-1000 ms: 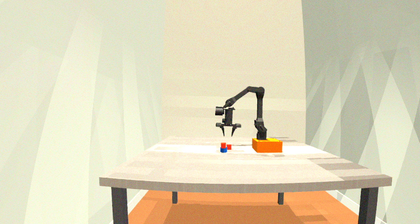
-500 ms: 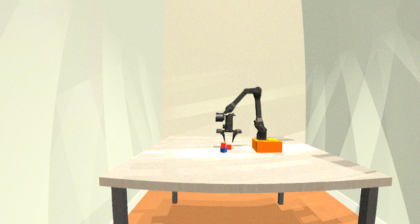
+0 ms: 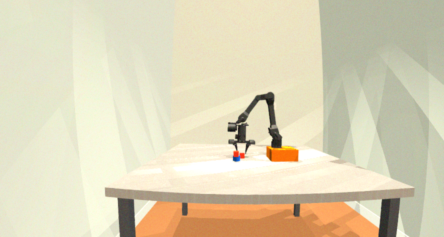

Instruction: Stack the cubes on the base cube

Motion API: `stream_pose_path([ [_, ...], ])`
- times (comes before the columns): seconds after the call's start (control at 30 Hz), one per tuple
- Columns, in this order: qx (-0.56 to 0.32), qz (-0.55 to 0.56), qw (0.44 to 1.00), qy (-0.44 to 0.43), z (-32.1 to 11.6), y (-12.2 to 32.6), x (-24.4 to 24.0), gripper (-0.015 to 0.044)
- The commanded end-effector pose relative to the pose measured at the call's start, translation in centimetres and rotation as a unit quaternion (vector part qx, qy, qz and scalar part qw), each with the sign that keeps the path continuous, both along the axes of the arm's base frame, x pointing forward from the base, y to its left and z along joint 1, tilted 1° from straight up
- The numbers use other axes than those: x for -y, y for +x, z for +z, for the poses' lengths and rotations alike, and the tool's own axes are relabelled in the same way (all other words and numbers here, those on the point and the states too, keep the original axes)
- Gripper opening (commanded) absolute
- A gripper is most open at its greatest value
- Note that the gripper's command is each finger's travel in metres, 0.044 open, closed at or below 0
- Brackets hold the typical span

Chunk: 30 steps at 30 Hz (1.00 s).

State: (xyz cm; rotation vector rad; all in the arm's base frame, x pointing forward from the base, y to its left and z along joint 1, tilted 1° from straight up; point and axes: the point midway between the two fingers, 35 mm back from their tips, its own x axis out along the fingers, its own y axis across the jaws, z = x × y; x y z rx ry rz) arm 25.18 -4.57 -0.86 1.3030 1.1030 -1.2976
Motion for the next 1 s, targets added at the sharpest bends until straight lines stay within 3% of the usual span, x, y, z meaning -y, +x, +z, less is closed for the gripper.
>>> stream_pose_path([
  [0.0,-0.006,0.0,1.0,-0.001,-0.9,-0.4,0.0,0.0265],
  [0.13,-0.006,0.0,1.0,-0.001,-1.3,-0.4,0.0,0.0265],
  [0.33,-0.006,0.0,1.0,-0.001,-1.3,-0.4,0.0,0.0107],
  [0.97,-0.006,0.0,1.0,-0.001,2.9,0.3,0.0,0.0105],
])
